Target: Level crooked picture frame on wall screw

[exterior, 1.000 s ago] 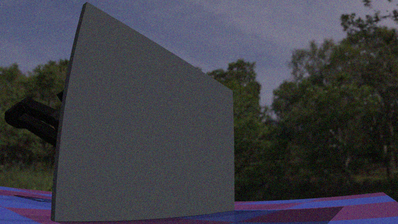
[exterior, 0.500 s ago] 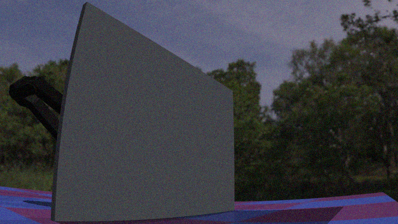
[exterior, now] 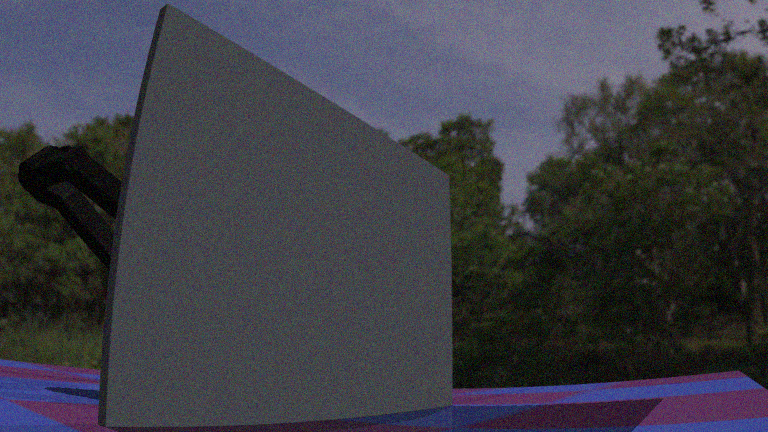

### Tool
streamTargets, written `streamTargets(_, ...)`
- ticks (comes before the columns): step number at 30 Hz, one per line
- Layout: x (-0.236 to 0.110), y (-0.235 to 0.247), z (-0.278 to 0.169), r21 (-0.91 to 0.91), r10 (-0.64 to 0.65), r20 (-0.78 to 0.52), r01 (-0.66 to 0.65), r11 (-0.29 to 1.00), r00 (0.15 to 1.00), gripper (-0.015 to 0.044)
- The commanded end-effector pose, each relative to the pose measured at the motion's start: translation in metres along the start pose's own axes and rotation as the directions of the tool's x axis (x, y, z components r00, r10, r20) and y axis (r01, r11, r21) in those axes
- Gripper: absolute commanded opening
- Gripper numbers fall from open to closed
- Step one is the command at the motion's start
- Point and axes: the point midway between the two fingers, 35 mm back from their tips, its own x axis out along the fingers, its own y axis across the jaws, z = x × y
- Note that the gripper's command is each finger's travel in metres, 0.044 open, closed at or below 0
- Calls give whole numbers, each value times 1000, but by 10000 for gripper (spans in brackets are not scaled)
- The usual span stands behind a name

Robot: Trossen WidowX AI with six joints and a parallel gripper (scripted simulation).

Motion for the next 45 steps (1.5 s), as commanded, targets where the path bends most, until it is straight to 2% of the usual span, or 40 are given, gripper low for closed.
streamTargets(1, 4, 1, 0, 4, 3, 0, -3, 1000, 1000, 260)
streamTargets(23, 38, 1, 0, 4, 4, 1, -4, 1000, 1000, 260)
streamTargets(45, 39, 1, 0, 4, 4, 1, -4, 1000, 1000, 260)
